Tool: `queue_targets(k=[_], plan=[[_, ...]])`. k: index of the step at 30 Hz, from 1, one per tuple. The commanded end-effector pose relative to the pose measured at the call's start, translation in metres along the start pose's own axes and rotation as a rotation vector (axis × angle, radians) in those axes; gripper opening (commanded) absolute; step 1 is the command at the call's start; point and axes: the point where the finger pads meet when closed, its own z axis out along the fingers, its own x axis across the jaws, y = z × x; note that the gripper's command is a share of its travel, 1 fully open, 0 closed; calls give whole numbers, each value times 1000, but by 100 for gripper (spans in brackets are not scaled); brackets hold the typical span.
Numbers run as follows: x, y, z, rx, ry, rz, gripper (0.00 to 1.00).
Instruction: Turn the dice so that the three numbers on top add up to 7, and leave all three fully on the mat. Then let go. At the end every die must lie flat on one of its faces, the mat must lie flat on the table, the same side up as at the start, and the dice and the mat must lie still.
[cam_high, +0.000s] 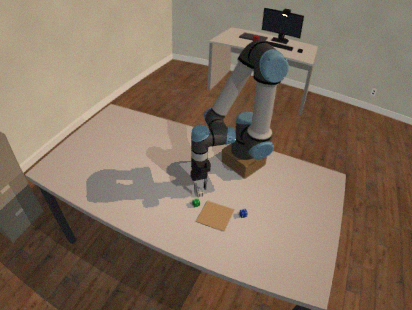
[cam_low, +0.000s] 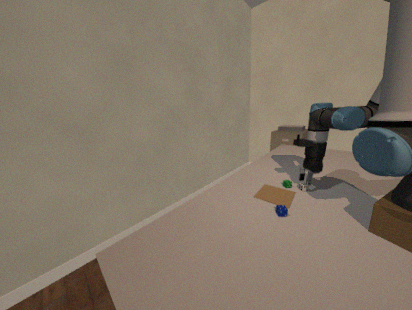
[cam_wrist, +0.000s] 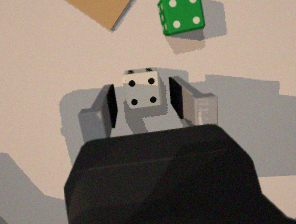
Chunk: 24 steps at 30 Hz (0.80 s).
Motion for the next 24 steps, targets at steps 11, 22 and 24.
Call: queue_targets(k=[11, 22, 24], plan=[[0, 0, 1, 0, 1, 0, 87], [0, 0, 14, 0, 1, 0, 87], [0, 0, 18, 0, 1, 0, 87]])
